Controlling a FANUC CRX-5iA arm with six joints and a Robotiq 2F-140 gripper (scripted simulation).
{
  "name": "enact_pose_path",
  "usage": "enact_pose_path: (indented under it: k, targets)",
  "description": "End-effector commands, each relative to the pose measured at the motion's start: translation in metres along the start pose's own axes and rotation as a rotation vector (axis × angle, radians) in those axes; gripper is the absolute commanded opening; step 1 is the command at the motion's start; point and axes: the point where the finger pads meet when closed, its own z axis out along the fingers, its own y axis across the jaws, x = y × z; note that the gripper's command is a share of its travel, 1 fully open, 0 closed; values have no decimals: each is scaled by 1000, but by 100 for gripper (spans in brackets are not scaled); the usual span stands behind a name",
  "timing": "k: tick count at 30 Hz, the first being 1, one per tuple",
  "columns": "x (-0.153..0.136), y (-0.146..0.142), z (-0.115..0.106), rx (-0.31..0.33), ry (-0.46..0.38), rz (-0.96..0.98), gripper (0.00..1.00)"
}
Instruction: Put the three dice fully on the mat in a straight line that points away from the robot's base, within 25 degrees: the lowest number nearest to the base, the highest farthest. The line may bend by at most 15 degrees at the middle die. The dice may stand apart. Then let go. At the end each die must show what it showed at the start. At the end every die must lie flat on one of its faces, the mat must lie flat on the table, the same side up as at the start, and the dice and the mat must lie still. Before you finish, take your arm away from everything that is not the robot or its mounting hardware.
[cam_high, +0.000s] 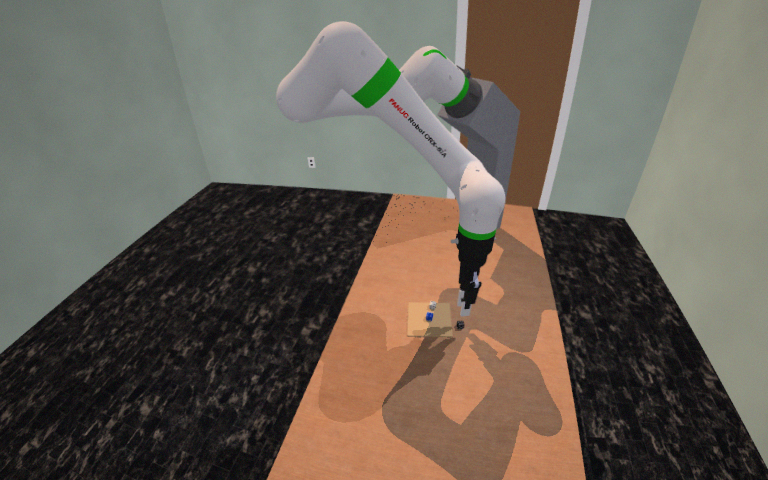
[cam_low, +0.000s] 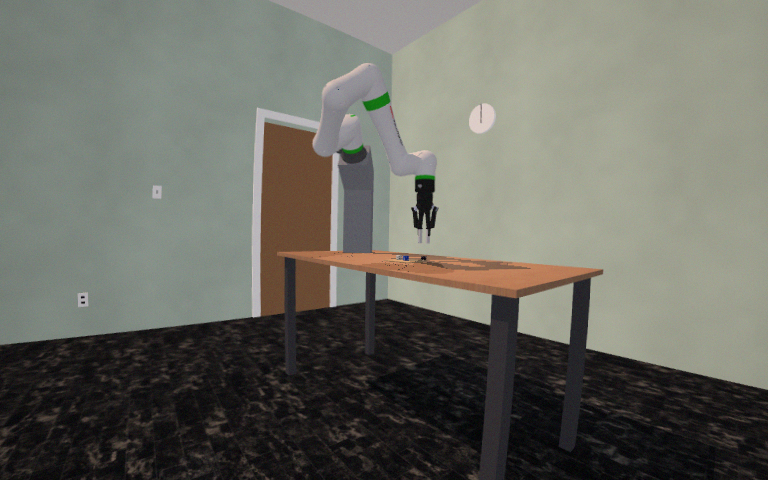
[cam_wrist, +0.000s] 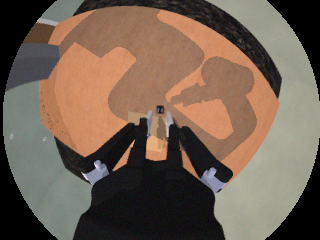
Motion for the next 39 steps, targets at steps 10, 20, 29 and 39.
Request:
enact_pose_path:
  k: [10, 20, 29, 39]
  targets:
    - [0, 0, 0, 0, 0, 0, 21]
    - [0, 0, 0, 0, 0, 0, 21]
    - [0, 0, 3, 0, 0, 0, 21]
    - [0, 0, 11, 0, 0, 0, 21]
